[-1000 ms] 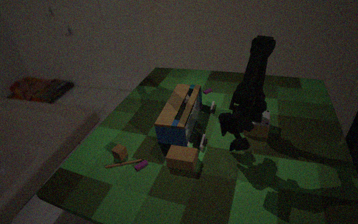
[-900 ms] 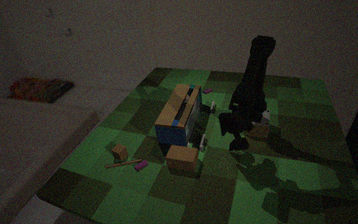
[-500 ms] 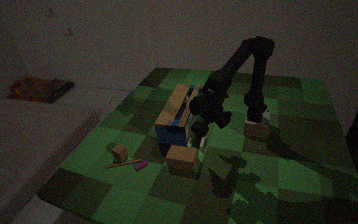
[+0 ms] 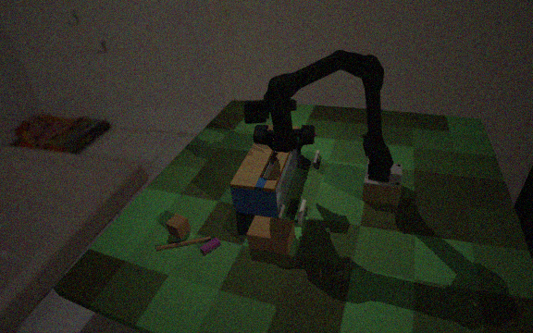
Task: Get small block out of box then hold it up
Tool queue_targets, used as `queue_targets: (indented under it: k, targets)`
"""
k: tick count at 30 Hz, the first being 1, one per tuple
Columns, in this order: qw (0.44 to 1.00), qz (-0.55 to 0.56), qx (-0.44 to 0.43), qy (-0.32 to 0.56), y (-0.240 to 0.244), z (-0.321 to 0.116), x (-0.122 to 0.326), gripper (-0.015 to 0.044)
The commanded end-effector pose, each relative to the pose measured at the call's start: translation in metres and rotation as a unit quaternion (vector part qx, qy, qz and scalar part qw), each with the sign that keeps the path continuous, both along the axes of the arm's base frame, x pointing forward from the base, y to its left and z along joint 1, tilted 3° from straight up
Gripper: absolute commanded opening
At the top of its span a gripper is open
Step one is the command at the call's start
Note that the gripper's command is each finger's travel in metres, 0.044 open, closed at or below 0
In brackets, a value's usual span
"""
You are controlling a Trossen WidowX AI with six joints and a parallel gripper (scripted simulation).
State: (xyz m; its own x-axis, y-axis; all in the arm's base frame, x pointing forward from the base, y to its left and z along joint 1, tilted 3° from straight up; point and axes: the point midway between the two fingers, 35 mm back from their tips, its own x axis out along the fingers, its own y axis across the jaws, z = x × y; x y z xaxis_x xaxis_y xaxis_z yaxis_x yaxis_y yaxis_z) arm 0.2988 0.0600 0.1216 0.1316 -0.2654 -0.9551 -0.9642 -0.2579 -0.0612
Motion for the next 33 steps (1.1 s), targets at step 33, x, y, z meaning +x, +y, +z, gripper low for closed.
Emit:
queue_targets:
  k: [33]
  targets:
    - [0.998, -0.056, 0.005, 0.008, -0.01, -0.041, 0.006, 0.04]
